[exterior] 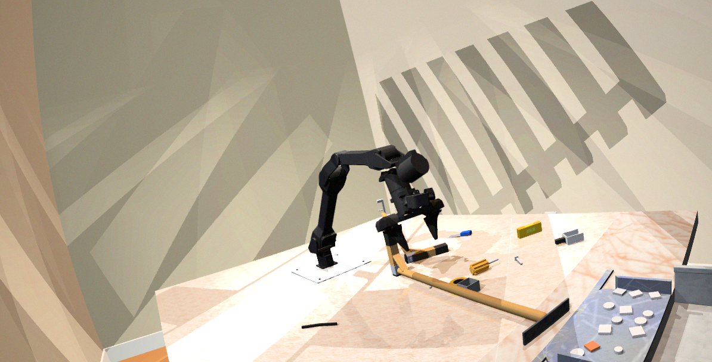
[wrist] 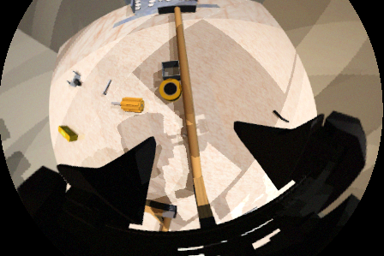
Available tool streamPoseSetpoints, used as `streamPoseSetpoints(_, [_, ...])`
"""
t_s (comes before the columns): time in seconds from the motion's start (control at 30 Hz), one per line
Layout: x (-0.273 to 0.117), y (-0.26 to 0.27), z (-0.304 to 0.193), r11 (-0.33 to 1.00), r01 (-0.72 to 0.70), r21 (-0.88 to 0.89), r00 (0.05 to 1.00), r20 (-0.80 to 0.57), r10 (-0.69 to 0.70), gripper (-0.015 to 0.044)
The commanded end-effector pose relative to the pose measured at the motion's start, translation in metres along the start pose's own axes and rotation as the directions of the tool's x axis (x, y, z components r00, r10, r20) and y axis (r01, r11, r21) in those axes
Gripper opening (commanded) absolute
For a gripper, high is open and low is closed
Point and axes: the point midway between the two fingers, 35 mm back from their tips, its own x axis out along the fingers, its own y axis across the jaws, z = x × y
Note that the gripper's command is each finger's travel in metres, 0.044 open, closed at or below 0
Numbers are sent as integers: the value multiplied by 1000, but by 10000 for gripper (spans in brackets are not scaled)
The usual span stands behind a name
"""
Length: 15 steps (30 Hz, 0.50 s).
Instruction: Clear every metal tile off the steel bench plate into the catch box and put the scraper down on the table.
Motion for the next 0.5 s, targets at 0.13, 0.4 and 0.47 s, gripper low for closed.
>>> streamPoseSetpoints(0.13, [-23,5,-11,1000,8,7,999,31,-8,440])
streamPoseSetpoints(0.4, [-43,11,-25,1000,13,9,998,59,-14,440])
streamPoseSetpoints(0.47, [-48,12,-29,1000,15,10,998,66,-15,440])
